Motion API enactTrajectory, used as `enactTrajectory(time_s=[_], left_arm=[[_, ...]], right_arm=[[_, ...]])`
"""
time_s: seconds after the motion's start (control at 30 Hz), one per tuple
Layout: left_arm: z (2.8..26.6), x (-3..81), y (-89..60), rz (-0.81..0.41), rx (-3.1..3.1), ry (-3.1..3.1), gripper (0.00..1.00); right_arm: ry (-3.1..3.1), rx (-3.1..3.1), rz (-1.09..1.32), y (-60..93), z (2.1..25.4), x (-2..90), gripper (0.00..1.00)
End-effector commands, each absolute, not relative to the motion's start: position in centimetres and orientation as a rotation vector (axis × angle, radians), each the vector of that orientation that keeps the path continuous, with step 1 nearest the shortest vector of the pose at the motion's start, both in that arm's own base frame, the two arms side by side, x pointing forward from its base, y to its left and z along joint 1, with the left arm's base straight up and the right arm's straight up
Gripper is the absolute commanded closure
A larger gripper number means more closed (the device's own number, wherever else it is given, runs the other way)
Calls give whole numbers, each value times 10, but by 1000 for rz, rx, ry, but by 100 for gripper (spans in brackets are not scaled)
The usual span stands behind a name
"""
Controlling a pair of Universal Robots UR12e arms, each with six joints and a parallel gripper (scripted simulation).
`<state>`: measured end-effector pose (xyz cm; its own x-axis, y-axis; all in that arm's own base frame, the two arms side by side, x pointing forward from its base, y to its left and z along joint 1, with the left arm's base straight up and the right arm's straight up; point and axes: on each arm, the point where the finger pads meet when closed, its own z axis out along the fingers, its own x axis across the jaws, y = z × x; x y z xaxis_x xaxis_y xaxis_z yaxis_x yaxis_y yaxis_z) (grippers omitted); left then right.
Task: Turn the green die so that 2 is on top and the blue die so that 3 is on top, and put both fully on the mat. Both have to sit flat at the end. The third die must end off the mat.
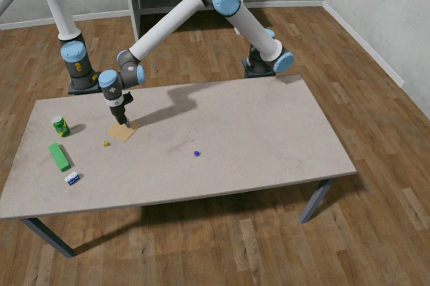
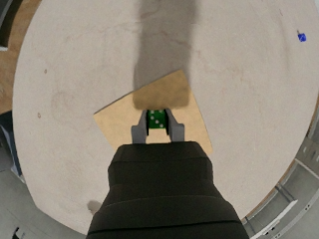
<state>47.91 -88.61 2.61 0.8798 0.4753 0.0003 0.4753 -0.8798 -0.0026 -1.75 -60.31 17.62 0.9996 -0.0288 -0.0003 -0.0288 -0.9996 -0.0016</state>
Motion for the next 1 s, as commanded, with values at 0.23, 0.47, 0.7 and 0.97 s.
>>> enactTrajectory(time_s=[0.23, 0.47, 0.7, 0.97], left_arm=[[27, 479, -887, 0, -3046, -770, 60], [25, 479, -887, 0, -3046, -770, 60], [25, 479, -887, 0, -3046, -770, 60], [25, 479, -887, 0, -3046, -770, 60]], right_arm=[[45, -3141, 0, -604, 177, -17, 0], [45, -3141, 0, -604, 177, -17, 0], [45, -3141, 0, -604, 177, -17, 0], [45, -3141, 0, -604, 177, -17, 0]])
